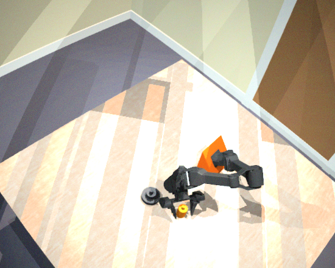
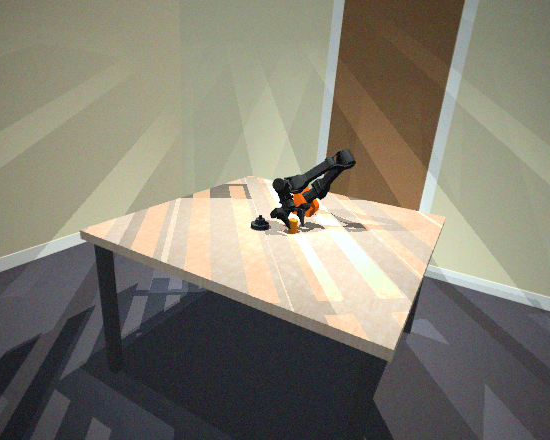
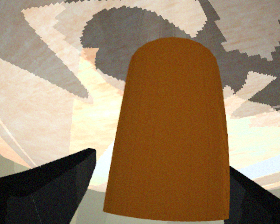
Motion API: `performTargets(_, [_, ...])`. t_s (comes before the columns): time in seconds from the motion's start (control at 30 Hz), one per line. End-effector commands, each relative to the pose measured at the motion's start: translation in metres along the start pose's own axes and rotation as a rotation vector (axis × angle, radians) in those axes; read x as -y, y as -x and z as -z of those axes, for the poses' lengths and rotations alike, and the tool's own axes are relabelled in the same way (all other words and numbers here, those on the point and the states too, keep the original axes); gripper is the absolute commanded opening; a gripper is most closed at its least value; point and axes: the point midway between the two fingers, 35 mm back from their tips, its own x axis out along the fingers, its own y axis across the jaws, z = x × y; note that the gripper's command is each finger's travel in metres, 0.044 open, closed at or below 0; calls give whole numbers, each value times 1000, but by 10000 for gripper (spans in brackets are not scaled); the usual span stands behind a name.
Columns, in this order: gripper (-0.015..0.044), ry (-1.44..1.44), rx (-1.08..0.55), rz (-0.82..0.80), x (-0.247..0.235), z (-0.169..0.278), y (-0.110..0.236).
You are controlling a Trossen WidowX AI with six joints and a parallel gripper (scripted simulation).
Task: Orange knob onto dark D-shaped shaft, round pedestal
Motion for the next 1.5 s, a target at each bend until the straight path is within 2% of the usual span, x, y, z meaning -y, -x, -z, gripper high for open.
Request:
performTargets(0.0, [418,5,3,-4,-1,0,0])
performTargets(0.03, [440,5,3,-4,-1,0,0])
performTargets(0.27, [440,18,7,-12,-2,-1,1])
performTargets(0.53, [440,38,48,-64,-14,-2,20])
performTargets(1.07, [440,-98,20,-39,4,53,58])
performTargets(1.47, [440,-102,18,-38,4,55,59])
